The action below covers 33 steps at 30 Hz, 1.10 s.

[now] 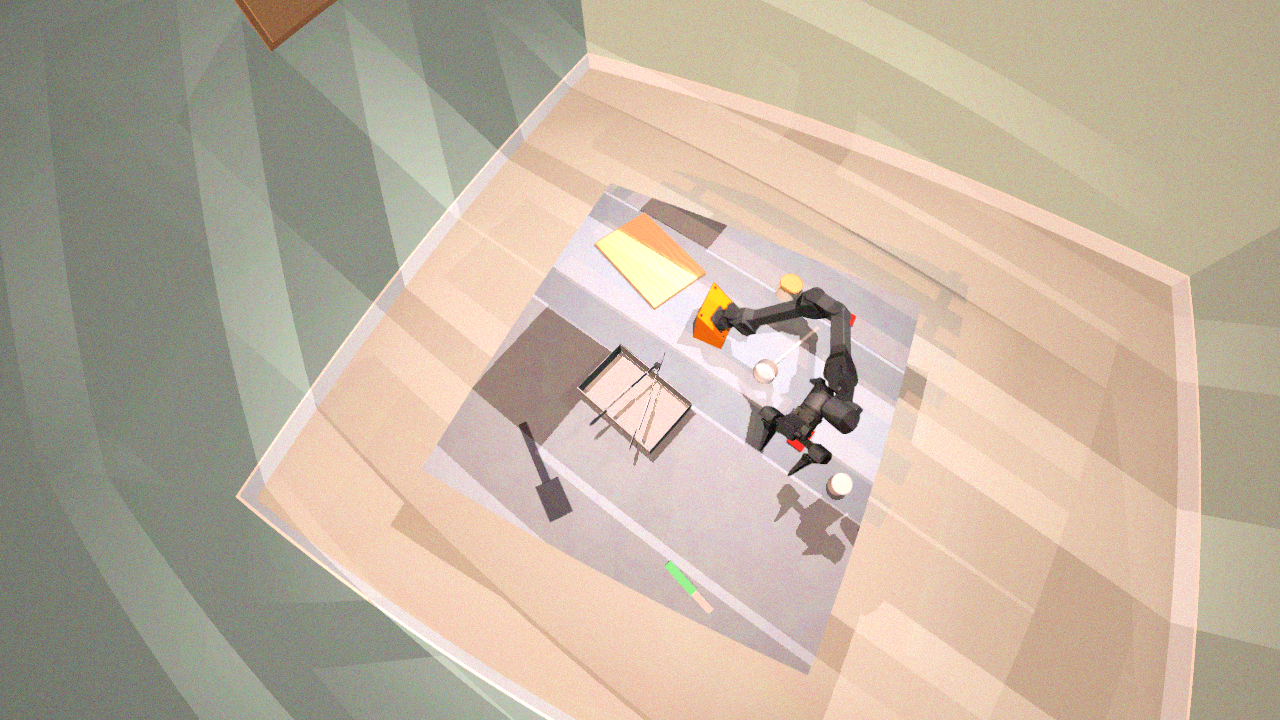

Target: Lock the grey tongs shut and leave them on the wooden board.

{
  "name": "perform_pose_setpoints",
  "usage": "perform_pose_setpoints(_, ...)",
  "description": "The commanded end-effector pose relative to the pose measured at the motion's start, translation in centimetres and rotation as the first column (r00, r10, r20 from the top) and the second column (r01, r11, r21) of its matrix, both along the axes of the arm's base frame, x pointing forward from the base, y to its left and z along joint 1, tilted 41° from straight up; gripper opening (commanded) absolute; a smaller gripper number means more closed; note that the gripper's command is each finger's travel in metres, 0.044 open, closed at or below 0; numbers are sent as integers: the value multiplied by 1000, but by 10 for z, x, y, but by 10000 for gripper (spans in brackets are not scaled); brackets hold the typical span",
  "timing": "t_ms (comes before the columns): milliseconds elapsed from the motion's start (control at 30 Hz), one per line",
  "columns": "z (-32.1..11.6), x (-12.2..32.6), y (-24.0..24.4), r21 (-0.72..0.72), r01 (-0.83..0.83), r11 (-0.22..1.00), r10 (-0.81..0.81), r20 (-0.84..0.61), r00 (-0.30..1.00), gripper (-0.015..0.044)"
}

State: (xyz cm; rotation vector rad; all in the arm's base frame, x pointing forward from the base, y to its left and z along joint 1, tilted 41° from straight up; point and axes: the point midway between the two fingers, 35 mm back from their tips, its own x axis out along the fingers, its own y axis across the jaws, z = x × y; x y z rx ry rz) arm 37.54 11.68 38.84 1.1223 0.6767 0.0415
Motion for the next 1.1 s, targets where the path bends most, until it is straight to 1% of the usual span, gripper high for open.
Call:
perform_pose_setpoints(0, -64, 28, -23, 82, 139, 987, -115, -248, 962, 440)
perform_pose_setpoints(167, -127, 46, -54, 129, 315, 940, -220, -477, 851, 440)
perform_pose_setpoints(267, -165, 51, -74, 143, 447, 883, -274, -617, 737, 440)
perform_pose_setpoints(433, -228, 49, -109, 109, 670, 734, -317, -818, 480, 440)
perform_pose_setpoints(600, -289, 35, -143, -12, 852, 523, -277, -948, 157, 440)
perform_pose_setpoints(700, -324, 20, -162, -129, 919, 372, -202, -978, -55, 440)
perform_pose_setpoints(767, -346, 8, -174, -221, 937, 269, -130, -973, -193, 440)
perform_pose_setpoints(867, -378, -14, -189, -387, 915, 113, 14, -920, -391, 440)
perform_pose_setpoints(933, -399, -30, -198, -510, 860, 18, 132, -852, -507, 440)
perform_pose_setpoints(1000, -411, -42, -203, -592, 805, -37, 218, -791, -571, 440)
perform_pose_setpoints(1067, -413, -43, -203, -602, 797, -43, 229, -783, -579, 440)
